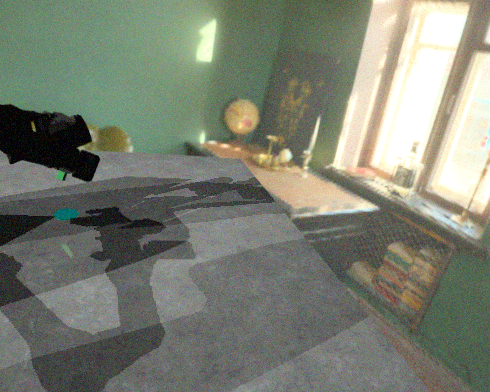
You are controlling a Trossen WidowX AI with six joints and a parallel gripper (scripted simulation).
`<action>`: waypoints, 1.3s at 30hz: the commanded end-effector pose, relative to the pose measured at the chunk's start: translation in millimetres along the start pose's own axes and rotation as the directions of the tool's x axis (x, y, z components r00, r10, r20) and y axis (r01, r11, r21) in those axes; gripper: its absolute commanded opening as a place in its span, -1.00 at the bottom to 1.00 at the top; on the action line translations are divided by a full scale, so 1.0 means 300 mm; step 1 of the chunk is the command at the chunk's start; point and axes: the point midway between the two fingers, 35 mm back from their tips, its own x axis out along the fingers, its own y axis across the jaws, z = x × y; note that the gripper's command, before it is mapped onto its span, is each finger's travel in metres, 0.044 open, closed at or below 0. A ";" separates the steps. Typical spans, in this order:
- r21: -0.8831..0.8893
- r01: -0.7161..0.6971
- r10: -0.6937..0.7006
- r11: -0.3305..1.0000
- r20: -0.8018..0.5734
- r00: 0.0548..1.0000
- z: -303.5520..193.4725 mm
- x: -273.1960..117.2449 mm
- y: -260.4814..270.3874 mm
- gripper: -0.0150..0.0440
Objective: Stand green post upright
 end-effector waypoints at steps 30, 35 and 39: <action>-0.101 0.091 -0.066 0.991 0.228 0.971 0.000 -0.064 0.010 -0.42; -0.117 0.111 -0.077 0.987 0.261 0.962 0.000 -0.075 0.012 -0.42; -0.129 0.127 -0.086 0.983 0.286 0.954 0.001 -0.084 0.014 -0.42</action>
